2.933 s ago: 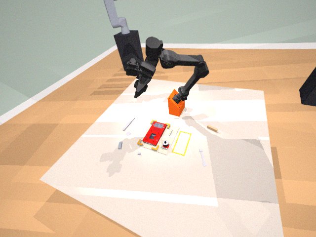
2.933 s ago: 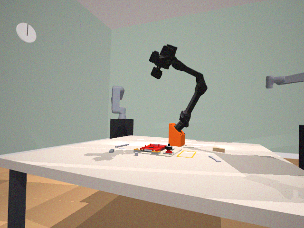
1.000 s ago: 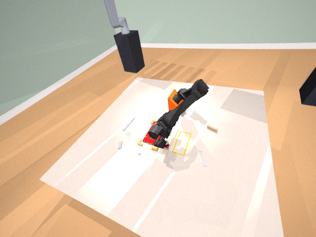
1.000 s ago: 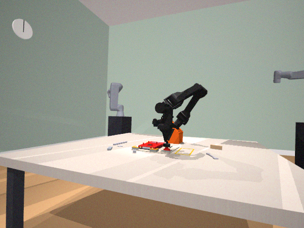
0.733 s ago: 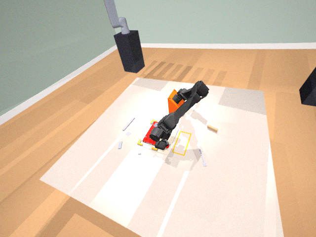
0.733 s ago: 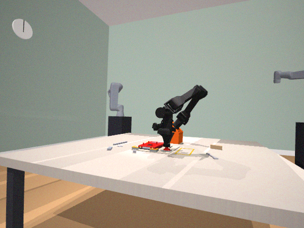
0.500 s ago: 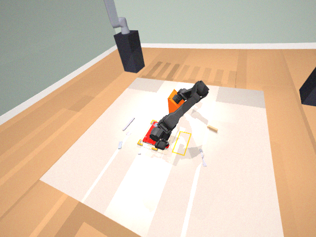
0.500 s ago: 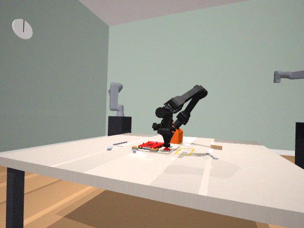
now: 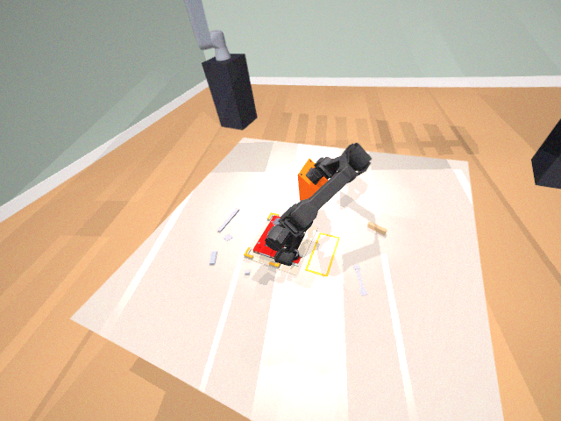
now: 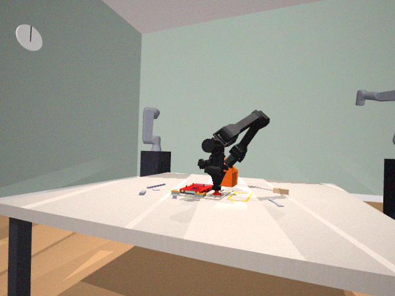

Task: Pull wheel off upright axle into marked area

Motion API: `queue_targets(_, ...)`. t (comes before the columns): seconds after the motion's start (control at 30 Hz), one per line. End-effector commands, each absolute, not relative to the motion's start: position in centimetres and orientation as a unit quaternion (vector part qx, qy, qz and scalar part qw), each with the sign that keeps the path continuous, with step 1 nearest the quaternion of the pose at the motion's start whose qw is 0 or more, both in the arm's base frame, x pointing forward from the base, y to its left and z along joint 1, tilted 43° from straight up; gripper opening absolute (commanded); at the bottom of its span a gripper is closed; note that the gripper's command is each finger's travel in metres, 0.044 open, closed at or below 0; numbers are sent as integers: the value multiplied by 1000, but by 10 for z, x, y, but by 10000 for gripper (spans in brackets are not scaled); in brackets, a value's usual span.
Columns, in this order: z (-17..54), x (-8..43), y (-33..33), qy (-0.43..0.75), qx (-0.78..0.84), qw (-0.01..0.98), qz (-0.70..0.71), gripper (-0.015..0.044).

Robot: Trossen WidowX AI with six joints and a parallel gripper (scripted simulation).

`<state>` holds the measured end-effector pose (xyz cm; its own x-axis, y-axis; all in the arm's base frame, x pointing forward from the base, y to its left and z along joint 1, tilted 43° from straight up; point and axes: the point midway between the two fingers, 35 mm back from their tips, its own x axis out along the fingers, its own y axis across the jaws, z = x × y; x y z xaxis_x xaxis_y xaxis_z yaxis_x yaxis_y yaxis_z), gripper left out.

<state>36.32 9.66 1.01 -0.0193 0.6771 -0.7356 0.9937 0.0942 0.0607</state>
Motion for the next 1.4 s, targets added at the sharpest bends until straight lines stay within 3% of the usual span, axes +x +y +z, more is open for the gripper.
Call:
queue_targets(0.0,11,363,96,669,624,318,-249,0)
queue_targets(1.37,21,364,86,668,625,317,-249,0)
